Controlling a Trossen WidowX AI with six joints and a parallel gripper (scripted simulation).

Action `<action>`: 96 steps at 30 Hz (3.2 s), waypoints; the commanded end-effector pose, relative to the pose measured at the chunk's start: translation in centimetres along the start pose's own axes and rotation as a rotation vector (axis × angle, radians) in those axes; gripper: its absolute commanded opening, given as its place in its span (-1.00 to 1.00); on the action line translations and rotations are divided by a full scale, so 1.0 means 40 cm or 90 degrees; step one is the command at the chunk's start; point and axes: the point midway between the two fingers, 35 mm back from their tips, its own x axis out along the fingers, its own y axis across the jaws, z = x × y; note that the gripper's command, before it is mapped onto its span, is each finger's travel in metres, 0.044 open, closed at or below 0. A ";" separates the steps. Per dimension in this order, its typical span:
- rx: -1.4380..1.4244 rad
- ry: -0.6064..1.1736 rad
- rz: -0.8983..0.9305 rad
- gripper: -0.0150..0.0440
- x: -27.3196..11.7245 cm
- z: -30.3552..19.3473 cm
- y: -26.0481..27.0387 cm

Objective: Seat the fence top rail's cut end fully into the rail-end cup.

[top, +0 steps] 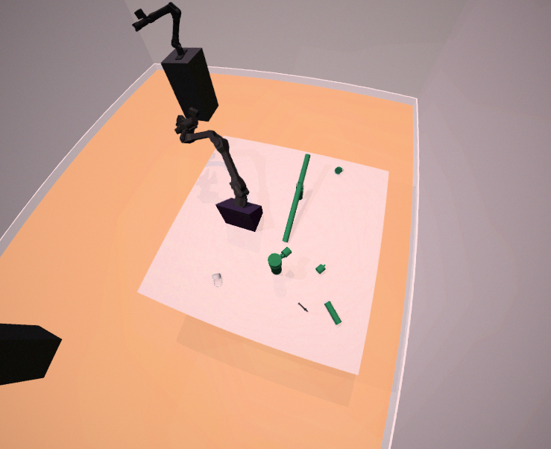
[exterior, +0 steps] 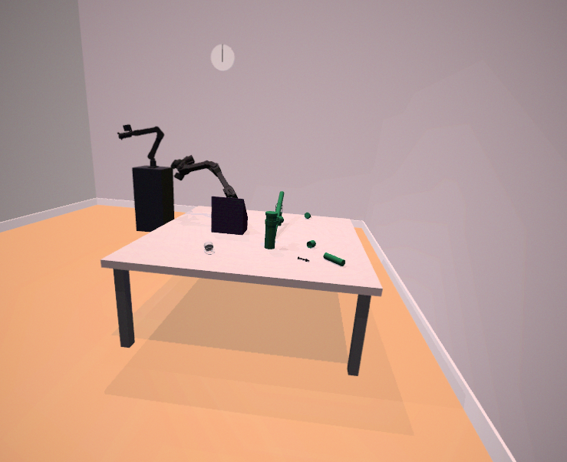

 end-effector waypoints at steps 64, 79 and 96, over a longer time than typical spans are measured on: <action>-0.077 0.305 -0.035 1.00 0.601 -1.434 -0.358; -0.098 0.519 -0.033 1.00 0.303 -1.834 -0.569; -0.024 0.725 -0.150 1.00 -0.022 -2.005 -0.724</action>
